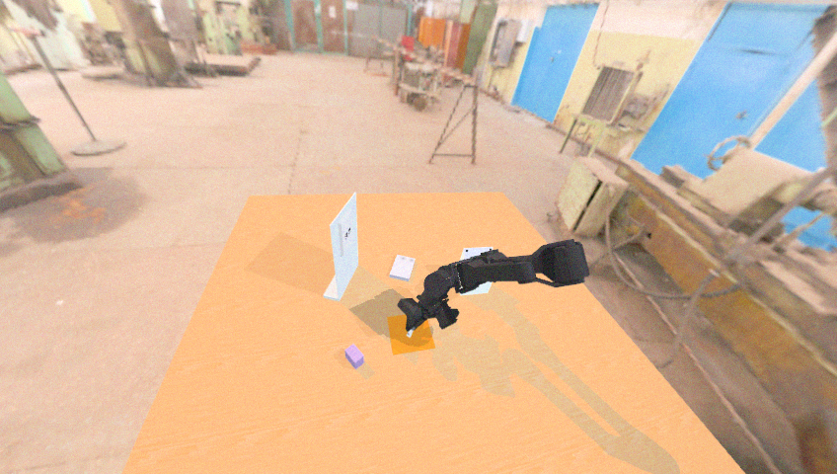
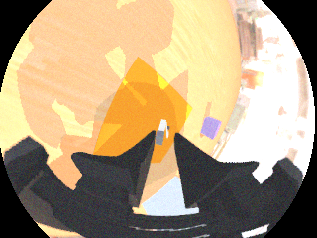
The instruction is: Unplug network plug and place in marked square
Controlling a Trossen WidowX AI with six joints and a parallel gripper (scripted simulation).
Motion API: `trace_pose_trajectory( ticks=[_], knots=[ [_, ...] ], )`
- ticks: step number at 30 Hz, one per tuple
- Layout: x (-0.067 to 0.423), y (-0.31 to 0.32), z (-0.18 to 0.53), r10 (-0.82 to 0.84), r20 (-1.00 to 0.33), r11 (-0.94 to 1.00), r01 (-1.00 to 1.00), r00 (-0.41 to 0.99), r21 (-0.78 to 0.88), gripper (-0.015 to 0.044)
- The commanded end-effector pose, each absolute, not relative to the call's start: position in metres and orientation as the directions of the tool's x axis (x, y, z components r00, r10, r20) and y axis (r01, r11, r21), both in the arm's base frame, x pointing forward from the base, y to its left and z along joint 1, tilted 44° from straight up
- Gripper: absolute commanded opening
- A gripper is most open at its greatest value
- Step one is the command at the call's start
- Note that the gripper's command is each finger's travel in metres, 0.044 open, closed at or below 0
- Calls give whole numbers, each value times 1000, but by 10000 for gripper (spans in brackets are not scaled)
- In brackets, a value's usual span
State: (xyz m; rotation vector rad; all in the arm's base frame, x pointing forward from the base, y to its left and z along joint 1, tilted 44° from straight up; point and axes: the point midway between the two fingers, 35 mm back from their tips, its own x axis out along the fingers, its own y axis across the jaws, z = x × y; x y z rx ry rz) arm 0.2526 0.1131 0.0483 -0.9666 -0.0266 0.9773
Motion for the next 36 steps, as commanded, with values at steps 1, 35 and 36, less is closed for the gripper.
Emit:
trace_pose_trajectory(
  ticks=[1, 35, 36],
  knots=[
    [253, 113, 48, 709, -384, 194, -687, 592, -701, 156],
    [242, 97, 56, 707, -387, 194, -688, 592, -699, 156],
    [241, 97, 56, 707, -387, 194, -688, 592, -699, 156]
  ],
)
